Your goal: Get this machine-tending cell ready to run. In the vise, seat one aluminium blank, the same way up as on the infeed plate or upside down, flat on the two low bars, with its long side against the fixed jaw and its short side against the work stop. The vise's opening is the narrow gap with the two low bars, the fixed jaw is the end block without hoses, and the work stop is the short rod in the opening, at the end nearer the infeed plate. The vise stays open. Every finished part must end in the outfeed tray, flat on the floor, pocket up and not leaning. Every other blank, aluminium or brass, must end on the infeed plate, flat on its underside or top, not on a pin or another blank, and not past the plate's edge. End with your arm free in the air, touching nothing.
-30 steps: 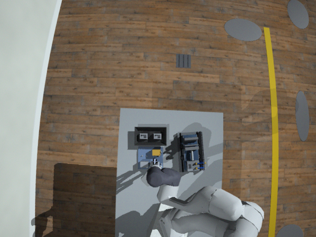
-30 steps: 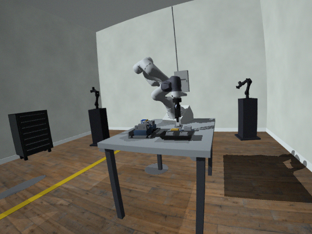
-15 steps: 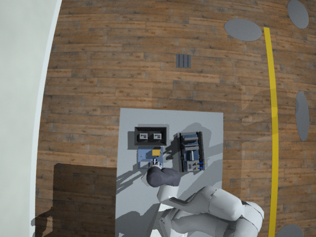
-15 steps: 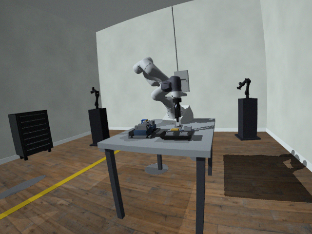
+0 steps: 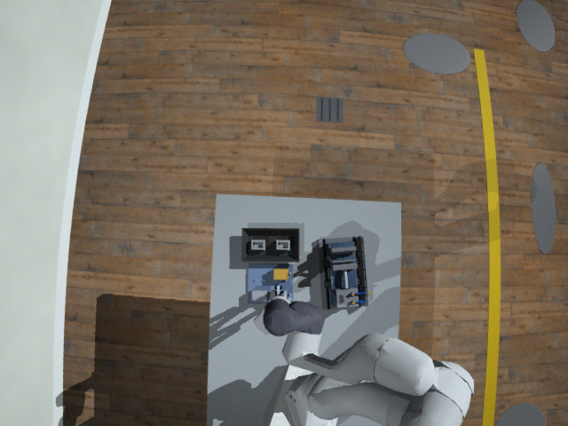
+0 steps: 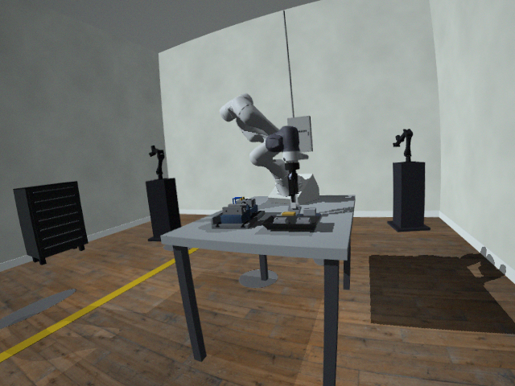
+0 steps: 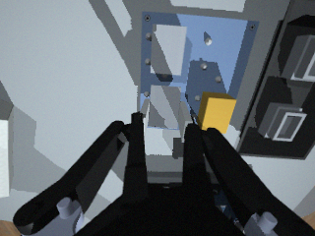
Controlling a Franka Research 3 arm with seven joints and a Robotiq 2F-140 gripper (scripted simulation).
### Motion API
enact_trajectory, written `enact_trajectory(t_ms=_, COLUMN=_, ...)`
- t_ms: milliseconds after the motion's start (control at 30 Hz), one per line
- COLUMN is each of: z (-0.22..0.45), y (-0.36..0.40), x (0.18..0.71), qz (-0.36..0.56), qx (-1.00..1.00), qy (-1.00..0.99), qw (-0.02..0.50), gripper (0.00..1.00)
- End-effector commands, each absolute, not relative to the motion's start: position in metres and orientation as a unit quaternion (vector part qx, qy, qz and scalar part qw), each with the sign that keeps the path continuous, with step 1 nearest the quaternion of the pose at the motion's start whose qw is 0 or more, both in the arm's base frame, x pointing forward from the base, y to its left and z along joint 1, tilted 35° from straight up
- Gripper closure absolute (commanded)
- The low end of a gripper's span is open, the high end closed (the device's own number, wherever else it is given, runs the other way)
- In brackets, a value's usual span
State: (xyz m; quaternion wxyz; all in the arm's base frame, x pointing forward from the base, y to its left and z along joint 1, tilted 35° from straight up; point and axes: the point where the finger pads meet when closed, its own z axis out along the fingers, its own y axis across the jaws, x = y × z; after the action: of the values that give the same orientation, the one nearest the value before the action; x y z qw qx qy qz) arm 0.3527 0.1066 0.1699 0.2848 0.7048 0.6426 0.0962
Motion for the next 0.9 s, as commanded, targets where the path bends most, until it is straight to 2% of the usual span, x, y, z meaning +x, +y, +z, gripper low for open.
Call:
enact_trajectory(t_ms=0, z=0.1685, y=0.1070, x=0.3543, qz=0.098, qx=0.703, qy=0.644, qw=0.285, gripper=1.00)
enact_trajectory(t_ms=867, z=0.1620, y=0.1045, x=0.3582, qz=0.098, qx=0.703, qy=0.644, qw=0.285, gripper=1.00)
